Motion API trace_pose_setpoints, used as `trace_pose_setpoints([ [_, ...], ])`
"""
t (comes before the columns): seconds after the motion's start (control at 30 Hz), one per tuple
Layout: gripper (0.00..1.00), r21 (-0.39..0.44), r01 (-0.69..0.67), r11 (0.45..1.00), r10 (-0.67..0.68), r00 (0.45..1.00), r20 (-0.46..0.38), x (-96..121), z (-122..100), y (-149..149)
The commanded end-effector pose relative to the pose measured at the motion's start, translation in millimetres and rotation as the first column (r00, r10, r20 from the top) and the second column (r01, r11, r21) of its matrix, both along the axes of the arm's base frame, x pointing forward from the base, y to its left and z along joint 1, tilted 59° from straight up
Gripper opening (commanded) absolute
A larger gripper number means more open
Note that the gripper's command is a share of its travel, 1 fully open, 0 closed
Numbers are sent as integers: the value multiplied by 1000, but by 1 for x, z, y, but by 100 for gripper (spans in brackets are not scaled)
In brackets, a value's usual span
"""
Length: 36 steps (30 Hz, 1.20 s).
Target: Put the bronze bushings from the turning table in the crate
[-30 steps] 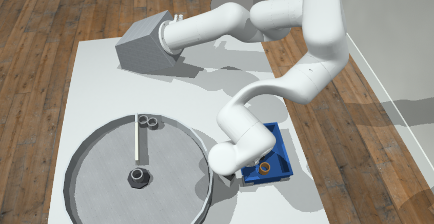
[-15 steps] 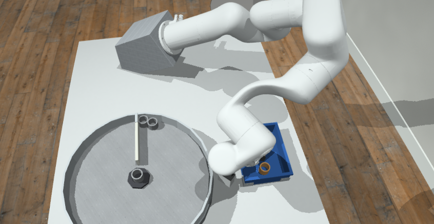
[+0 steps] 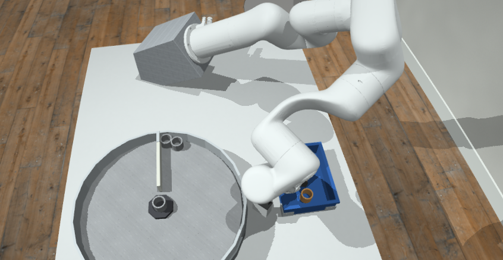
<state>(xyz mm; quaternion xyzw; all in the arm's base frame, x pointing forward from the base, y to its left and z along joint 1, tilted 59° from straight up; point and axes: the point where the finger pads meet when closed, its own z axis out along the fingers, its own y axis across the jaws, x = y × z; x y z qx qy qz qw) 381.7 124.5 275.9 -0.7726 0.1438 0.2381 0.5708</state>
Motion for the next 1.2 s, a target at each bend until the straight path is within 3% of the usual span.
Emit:
trace_pose_setpoints([
  [0.0, 11, 0, 4, 1000, -4, 1000, 2, 1, 1, -2],
  [0.73, 11, 0, 4, 1000, -4, 1000, 2, -6, 10, -15],
  [1.17, 11, 0, 4, 1000, -4, 1000, 2, -29, 40, -59],
])
